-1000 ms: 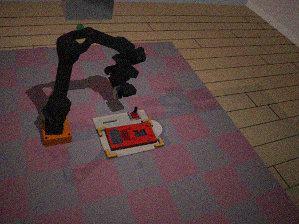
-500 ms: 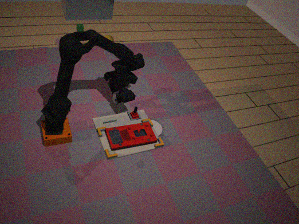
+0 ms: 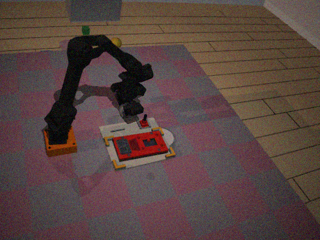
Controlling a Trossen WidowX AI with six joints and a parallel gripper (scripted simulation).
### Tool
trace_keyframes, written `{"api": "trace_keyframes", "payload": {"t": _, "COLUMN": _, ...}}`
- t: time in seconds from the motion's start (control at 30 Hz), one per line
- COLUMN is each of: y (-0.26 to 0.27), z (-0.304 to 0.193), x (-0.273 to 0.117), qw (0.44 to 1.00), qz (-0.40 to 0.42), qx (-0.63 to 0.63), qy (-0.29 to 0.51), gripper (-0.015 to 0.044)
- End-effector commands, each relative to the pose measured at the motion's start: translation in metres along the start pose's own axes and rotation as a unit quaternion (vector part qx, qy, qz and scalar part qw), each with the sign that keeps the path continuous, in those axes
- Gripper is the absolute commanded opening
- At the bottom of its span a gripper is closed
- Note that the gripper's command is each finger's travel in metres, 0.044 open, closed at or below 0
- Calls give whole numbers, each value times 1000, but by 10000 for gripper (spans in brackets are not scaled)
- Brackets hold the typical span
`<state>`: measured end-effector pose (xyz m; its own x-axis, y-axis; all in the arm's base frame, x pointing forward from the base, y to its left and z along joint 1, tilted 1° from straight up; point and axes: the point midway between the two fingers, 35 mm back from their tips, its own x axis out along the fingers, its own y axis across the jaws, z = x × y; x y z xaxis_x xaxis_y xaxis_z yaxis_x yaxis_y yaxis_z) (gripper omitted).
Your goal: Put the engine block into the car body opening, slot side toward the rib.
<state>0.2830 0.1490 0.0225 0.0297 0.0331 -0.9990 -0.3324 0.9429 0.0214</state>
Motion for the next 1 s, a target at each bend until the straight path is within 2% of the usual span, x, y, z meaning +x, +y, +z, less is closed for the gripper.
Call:
{"api": "trace_keyframes", "payload": {"t": 0.0, "y": -1, "z": 0, "x": 8, "qw": 1000, "qz": -2, "qx": 2, "qy": 1, "gripper": 0}}
{"api": "trace_keyframes", "payload": {"t": 0.27, "y": -1, "z": 0, "x": 13, "qw": 1000, "qz": -2, "qx": 2, "qy": 1, "gripper": 0}}
{"api": "trace_keyframes", "payload": {"t": 0.8, "y": 0, "z": -1, "x": 8, "qw": 1000, "qz": 0, "qx": 0, "qy": 2, "gripper": 420}}
{"api": "trace_keyframes", "payload": {"t": 0.83, "y": 0, "z": -1, "x": 8, "qw": 1000, "qz": 0, "qx": 0, "qy": 2, "gripper": 440}}
{"api": "trace_keyframes", "payload": {"t": 0.97, "y": 0, "z": -1, "x": 8, "qw": 1000, "qz": 0, "qx": 0, "qy": 2, "gripper": 440}}
